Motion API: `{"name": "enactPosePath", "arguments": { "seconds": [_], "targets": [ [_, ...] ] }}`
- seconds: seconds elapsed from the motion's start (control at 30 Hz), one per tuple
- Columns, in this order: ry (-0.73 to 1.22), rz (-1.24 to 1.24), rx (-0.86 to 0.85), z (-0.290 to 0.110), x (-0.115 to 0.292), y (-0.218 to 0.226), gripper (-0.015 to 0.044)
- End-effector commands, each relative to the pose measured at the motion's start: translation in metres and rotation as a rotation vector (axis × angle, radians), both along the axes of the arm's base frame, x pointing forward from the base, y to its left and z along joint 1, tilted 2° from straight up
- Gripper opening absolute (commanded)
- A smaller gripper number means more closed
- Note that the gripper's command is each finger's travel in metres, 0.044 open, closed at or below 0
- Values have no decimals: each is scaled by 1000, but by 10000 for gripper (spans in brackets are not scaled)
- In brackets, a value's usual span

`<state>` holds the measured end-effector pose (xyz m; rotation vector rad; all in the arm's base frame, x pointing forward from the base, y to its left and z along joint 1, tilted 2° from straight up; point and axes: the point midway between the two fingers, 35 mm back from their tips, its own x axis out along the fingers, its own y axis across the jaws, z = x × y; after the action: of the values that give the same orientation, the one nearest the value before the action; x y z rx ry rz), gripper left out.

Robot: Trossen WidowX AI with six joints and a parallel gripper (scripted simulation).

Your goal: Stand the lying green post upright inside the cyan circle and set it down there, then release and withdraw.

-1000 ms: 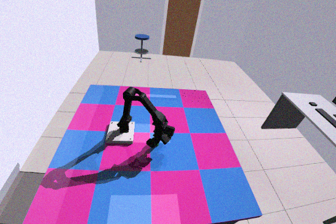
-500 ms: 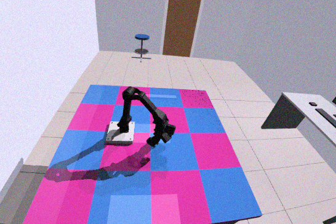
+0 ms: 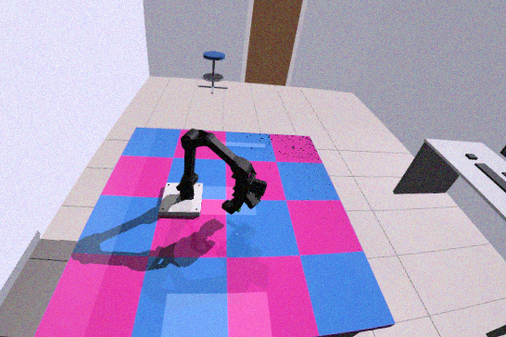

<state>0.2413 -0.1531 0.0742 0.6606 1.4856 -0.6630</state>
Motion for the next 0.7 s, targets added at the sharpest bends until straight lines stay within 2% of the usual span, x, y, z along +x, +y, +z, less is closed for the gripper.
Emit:
{"name": "enactPosePath", "arguments": {
  "seconds": [0.0,0.37,0.67],
  "targets": [
    [-8,-7,-8,17,1,-1,23],
    [-8,-7,-8,52,-3,2,23],
    [-11,41,-9,55,1,6,23]
  ]
}}
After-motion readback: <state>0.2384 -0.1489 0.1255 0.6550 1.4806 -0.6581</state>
